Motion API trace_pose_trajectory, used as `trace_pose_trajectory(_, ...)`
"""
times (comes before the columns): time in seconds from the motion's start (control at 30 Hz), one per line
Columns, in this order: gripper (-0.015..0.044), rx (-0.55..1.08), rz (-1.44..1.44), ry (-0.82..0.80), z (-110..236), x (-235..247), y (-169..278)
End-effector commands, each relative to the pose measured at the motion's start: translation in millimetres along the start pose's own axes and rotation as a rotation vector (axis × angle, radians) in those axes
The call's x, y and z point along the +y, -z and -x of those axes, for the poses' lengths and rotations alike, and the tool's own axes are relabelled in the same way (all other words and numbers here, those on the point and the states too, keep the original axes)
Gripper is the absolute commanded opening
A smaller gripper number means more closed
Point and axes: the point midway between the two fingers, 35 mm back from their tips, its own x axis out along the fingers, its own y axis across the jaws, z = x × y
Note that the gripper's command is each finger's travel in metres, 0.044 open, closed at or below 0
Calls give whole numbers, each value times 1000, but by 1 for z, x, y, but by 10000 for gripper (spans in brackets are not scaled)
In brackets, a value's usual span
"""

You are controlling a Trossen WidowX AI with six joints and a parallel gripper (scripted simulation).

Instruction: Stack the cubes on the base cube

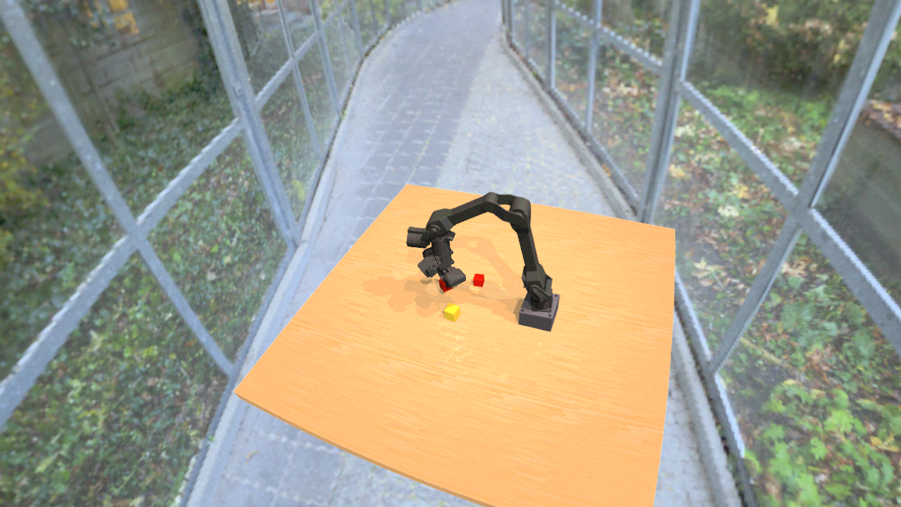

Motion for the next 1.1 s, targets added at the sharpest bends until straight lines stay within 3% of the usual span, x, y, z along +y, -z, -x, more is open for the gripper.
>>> trace_pose_trajectory(0.0,105,3,-64,-1,-6,12,-10)
trace_pose_trajectory(0.47,105,0,-234,-3,-20,45,-36)
trace_pose_trajectory(1.07,105,0,-236,-3,-24,46,-36)
